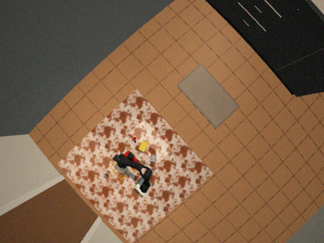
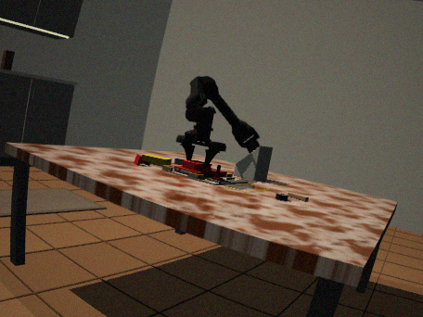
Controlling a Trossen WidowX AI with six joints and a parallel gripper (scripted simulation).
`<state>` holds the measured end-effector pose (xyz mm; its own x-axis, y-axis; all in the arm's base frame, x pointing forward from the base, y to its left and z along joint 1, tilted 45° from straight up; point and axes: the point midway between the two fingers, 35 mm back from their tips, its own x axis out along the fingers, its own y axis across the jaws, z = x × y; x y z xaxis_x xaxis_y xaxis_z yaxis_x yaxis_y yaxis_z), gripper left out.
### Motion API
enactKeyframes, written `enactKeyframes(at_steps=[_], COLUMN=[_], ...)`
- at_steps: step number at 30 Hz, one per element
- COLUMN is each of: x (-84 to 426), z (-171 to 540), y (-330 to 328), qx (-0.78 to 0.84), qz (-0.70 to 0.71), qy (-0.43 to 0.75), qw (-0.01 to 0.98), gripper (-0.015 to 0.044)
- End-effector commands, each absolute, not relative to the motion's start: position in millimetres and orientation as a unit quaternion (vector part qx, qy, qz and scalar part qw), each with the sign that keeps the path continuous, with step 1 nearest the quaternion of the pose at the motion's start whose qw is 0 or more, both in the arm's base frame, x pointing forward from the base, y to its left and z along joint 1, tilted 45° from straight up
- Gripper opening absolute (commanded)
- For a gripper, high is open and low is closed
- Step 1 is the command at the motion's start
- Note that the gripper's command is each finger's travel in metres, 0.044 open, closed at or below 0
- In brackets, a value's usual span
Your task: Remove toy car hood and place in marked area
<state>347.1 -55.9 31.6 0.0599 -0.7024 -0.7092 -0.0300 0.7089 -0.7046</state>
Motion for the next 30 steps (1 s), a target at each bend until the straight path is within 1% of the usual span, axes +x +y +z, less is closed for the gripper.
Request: enactKeyframes(at_steps=[1,6,7,30], x=[347,347,347,346], z=[33,35,35,46], y=[-54,-52,-52,-41], qx=[-0.286,-0.286,-0.286,-0.286], qz=[-0.251,-0.251,-0.251,-0.251], qy=[0.638,0.638,0.638,0.638], qw=[0.670,0.670,0.670,0.669], gripper=[0.0144,0.0012,0.0000,0.0000])
